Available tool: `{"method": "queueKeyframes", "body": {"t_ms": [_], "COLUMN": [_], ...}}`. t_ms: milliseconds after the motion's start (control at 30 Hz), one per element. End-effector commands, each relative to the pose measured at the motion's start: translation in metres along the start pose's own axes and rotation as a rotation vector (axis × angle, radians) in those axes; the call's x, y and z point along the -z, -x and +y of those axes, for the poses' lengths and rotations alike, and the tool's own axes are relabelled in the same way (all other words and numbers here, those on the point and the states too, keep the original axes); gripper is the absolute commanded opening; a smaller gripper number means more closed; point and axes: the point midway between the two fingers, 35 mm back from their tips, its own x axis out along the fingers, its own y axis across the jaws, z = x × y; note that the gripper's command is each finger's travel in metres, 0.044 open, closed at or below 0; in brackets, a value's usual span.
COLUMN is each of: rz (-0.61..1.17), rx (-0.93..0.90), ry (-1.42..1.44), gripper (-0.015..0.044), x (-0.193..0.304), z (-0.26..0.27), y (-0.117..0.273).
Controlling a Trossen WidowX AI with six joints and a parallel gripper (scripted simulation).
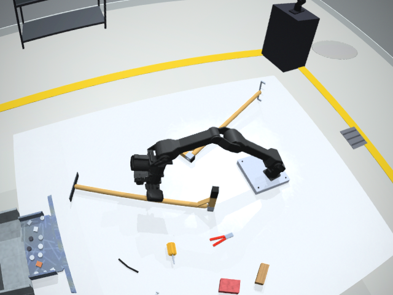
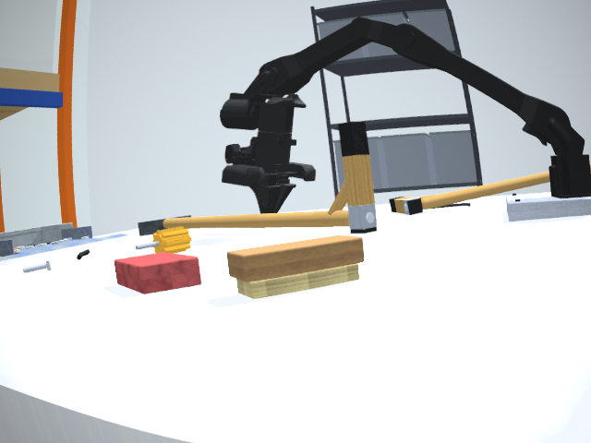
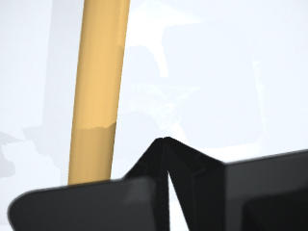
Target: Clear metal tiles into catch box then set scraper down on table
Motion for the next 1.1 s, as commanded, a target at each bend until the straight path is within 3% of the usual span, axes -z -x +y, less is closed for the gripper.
{"method": "queueKeyframes", "body": {"t_ms": [0,1067], "rz": [-0.010,-0.037], "rx": [0.003,-0.004], "ry": [-0.004,-0.006], "gripper": [0.0000,0.0000], "x": [-0.003,-0.011], "z": [0.004,0.034], "y": [-0.001,-0.003]}}
